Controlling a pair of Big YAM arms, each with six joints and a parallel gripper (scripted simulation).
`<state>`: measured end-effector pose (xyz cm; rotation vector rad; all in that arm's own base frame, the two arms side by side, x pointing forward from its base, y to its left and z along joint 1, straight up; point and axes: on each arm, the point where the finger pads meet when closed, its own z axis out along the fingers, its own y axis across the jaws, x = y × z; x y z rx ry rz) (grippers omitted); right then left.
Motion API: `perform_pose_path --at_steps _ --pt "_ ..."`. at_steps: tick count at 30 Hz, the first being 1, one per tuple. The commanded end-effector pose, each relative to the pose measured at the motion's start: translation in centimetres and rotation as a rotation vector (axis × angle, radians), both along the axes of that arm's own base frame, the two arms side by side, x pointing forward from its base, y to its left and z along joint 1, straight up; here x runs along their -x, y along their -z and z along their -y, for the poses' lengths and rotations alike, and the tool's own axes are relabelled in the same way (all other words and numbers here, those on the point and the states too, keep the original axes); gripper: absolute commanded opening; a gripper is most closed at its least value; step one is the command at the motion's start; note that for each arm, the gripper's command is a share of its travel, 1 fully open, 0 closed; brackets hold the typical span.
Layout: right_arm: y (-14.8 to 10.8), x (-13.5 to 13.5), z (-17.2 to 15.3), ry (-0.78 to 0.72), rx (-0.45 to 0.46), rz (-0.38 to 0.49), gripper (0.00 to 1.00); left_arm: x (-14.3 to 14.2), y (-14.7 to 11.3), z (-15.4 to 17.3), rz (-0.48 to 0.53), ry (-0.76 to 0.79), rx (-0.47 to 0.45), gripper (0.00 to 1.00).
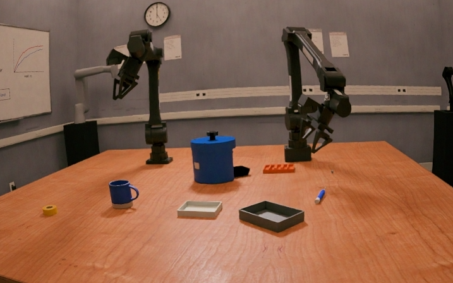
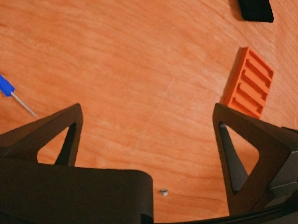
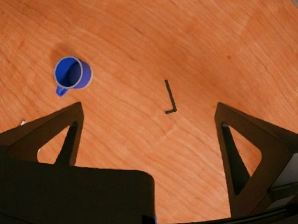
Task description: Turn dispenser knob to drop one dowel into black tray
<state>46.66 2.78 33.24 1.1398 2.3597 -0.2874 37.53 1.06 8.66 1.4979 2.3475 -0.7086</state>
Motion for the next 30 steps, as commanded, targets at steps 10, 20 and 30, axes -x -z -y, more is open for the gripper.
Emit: perform_pose_path --at_steps 10,20,30 --pt "-0.5 0.0 0.0 0.0 -0.002 0.011 1.0 -0.2 -0.3 -0.1 0.009 0.0 -0.002 1.0" --pt "-0.9 -0.2 0.7 -0.013 -0.006 0.039 1.0 -3.0 -2.6 -1.6 0.093 -0.049 -0.034 1.0" --pt "-1.4 -2.4 0.7 -0.155 -0.017 0.135 1.0 -7.3 -5.1 -3.8 0.181 -0.271 -0.086 1.0"
